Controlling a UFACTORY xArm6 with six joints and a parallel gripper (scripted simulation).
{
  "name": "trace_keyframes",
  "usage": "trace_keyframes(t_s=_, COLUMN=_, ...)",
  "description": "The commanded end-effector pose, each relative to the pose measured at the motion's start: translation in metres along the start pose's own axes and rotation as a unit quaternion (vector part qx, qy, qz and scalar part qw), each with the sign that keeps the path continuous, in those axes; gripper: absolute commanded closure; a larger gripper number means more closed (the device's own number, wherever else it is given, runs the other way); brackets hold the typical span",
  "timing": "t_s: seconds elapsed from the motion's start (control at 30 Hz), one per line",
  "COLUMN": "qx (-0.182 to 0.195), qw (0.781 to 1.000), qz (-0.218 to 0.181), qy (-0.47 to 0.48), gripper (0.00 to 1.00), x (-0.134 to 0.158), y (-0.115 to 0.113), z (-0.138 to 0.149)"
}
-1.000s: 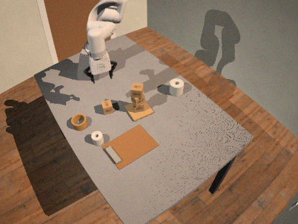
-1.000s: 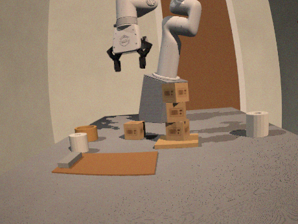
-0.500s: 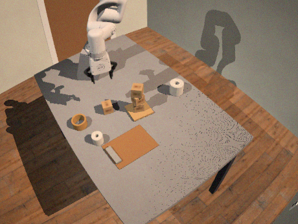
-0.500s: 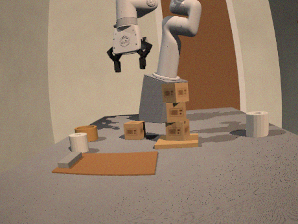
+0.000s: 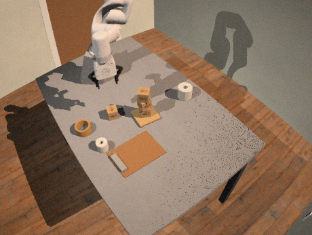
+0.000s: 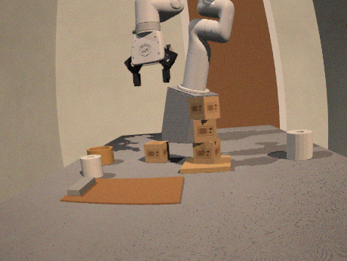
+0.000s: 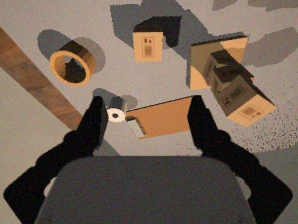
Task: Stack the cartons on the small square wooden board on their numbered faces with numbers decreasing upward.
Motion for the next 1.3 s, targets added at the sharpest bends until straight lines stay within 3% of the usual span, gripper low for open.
trace_keyframes(t_s=0.0, qx=0.000, qw=1.000, qz=-0.002, qy=0.000, gripper=0.00, x=0.001, y=0.001, z=0.000)
trace_keyframes(t_s=1.27, qx=-0.001, qw=1.000, qz=-0.001, qy=0.000, gripper=0.00, x=0.002, y=0.035, z=0.000)
Point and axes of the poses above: the point where the finger pads meet when closed, its own y axis out along the fingers, its own z axis across the jaws, x = y × z, the point moved 8 cm from there along -y, back along the fingers, and after that the axes turned 8 degrees about -y, right-handed, at the moved point
